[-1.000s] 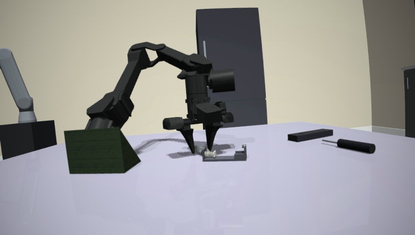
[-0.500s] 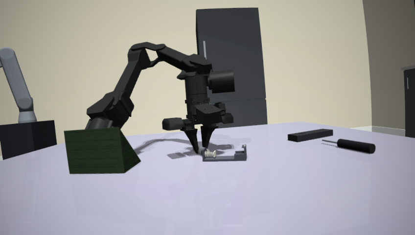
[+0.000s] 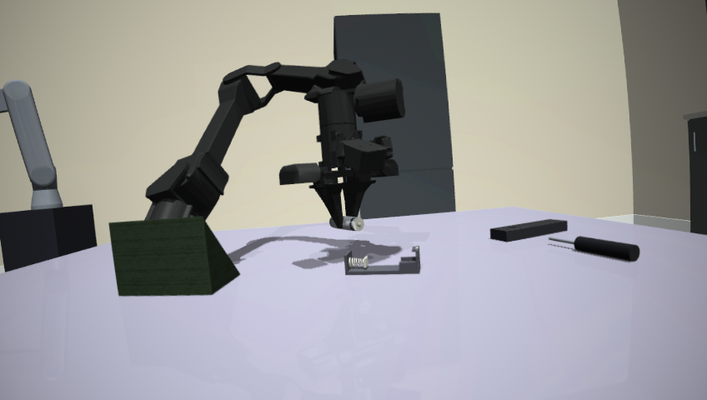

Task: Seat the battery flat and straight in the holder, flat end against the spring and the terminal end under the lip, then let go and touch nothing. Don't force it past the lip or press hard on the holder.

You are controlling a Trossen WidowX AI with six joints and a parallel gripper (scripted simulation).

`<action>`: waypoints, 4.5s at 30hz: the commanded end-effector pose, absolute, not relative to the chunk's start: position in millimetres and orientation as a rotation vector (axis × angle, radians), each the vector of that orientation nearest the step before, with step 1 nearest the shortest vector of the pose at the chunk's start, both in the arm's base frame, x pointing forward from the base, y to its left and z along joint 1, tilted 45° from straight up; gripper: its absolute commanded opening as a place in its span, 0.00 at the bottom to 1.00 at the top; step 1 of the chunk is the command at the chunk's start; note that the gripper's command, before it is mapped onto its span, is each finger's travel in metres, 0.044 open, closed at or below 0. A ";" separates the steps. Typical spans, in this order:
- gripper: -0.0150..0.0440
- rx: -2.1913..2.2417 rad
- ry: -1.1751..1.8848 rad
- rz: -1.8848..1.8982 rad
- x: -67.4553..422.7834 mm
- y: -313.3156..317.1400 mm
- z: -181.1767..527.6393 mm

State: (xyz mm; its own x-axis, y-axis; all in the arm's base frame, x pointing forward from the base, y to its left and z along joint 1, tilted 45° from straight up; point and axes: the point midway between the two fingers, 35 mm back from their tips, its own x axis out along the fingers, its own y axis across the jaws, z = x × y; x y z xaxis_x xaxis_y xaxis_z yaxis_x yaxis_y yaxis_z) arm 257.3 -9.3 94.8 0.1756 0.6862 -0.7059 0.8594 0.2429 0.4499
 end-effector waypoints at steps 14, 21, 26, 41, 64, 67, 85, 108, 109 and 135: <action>0.36 0.995 1.448 0.241 292.5 -67.8 74.2; 0.36 0.882 1.409 0.341 297.6 -80.9 67.7; 0.36 0.879 1.378 0.316 299.9 -77.7 62.2; 0.36 0.885 1.243 0.223 307.4 -62.1 44.6; 0.36 0.877 1.122 0.145 308.7 -50.1 35.0; 0.36 0.876 1.108 0.136 308.4 -49.2 34.0; 0.36 0.877 1.018 0.088 305.9 -43.5 30.1; 0.36 0.883 0.946 0.055 298.0 -35.8 28.8; 0.36 0.883 0.946 0.055 297.1 -35.3 28.7; 0.36 0.877 0.981 0.058 284.4 -29.5 27.9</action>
State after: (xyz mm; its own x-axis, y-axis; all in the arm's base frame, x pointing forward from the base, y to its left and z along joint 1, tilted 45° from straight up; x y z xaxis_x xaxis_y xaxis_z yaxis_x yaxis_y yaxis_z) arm 285.6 -30.9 30.1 0.6000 0.4023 -0.6915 0.3242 0.6679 0.6699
